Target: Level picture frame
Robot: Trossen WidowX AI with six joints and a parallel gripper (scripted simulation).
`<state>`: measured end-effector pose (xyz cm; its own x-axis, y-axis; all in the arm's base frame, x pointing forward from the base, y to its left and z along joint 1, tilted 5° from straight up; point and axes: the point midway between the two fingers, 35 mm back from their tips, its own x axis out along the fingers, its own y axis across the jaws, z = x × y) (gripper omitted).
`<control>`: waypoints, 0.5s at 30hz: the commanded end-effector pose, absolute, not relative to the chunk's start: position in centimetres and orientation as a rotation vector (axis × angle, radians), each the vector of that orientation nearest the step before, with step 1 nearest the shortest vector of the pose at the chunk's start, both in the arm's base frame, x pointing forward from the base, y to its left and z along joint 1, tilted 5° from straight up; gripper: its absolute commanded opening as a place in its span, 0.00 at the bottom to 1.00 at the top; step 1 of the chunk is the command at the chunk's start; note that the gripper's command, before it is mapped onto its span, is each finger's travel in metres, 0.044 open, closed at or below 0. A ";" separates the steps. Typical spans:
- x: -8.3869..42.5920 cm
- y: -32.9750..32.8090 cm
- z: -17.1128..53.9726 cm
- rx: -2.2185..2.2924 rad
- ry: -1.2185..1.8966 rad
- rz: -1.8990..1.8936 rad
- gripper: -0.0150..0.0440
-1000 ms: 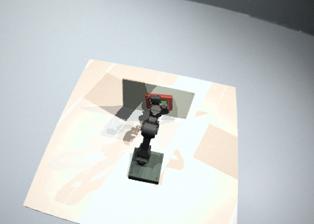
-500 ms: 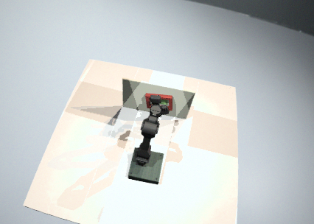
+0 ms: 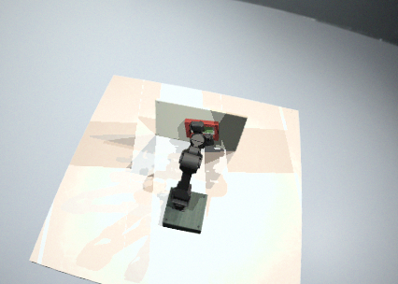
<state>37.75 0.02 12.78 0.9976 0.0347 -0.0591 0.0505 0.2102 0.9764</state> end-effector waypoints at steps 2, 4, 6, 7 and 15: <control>37.8 0.0 12.8 1.360 0.073 -0.010 0.25; 37.7 0.0 12.8 1.359 0.074 -0.011 0.25; 37.7 0.0 12.8 1.359 0.074 -0.011 0.25; 37.7 0.0 12.8 1.359 0.074 -0.011 0.25; 37.7 0.0 12.7 1.380 0.075 -0.013 0.25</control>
<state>37.75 -0.01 12.69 0.9975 0.0340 -0.0621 0.0538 0.2072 0.9768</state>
